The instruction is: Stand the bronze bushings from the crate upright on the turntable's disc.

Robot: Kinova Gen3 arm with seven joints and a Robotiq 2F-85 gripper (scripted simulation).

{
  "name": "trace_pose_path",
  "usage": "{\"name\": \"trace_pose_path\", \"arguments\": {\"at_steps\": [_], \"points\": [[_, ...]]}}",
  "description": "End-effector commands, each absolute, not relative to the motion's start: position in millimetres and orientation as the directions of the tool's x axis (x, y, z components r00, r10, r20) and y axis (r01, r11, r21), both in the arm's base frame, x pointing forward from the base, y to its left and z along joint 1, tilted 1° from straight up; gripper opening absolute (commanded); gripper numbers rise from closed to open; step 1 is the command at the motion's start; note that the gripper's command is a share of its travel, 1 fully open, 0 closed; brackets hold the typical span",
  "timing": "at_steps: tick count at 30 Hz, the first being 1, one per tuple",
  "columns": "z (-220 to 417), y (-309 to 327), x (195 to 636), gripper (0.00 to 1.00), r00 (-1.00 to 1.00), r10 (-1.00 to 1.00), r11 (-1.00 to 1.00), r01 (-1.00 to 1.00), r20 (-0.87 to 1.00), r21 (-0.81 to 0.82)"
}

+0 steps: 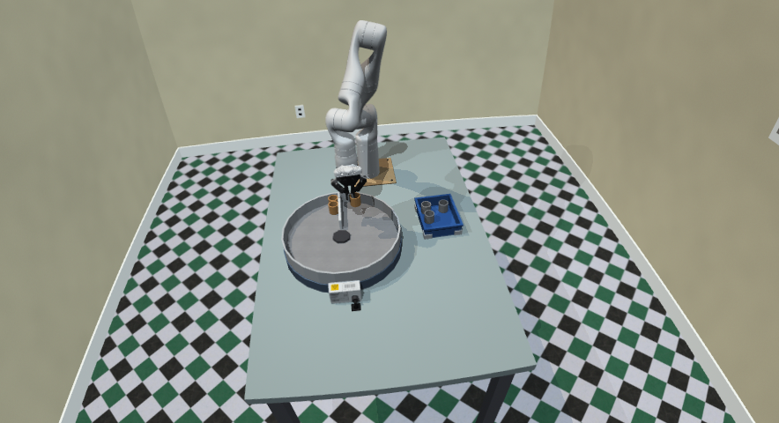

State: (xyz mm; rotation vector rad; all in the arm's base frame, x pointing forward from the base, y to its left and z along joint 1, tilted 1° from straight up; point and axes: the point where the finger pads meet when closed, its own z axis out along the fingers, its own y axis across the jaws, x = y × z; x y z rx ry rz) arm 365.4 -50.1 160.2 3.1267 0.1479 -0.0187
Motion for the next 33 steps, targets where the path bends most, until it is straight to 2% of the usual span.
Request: {"name": "trace_pose_path", "arguments": {"at_steps": [1,33], "points": [[162.0,-49.1,369.6,0.00,0.995,0.102,-0.995,0.102,0.000,0.007],[162.5,-49.2,372.5,0.00,0.995,0.103,-0.995,0.103,0.002,0.008]]}}
